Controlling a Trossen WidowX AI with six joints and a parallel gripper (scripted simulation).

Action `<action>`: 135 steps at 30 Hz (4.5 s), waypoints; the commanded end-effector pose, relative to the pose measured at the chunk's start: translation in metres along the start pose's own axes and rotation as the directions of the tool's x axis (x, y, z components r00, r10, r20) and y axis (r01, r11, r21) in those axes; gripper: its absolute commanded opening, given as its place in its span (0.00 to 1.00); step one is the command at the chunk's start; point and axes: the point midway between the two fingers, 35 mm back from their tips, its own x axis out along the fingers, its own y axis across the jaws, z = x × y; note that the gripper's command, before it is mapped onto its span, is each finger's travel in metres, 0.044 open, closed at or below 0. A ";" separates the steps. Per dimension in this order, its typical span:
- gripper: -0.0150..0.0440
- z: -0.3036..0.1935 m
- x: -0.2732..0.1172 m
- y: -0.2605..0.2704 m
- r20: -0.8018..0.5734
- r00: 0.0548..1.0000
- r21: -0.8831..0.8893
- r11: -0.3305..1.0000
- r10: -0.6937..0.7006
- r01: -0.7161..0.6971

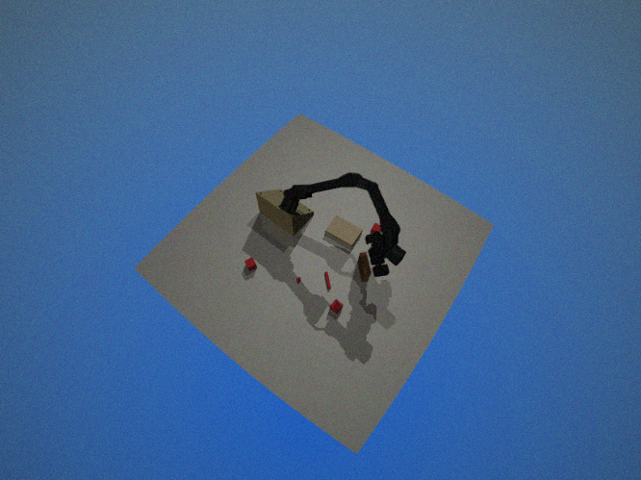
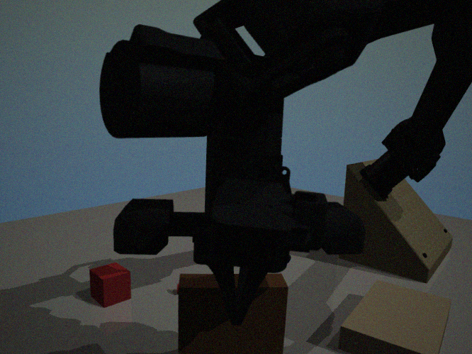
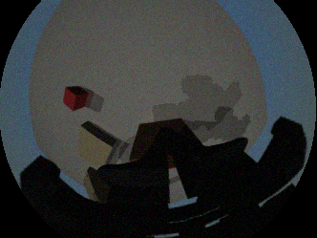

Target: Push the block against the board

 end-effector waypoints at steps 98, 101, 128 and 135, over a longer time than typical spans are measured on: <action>0.25 -0.011 -0.050 -0.002 0.000 1.000 0.004 1.000 -0.001 0.001; 0.25 -0.011 -0.050 -0.002 0.000 1.000 0.004 1.000 -0.001 0.001; 0.25 -0.056 -0.026 -0.032 -0.020 1.000 0.511 0.860 0.000 0.011; 0.25 -0.076 -0.016 -0.045 -0.020 1.000 0.700 0.714 -0.001 0.014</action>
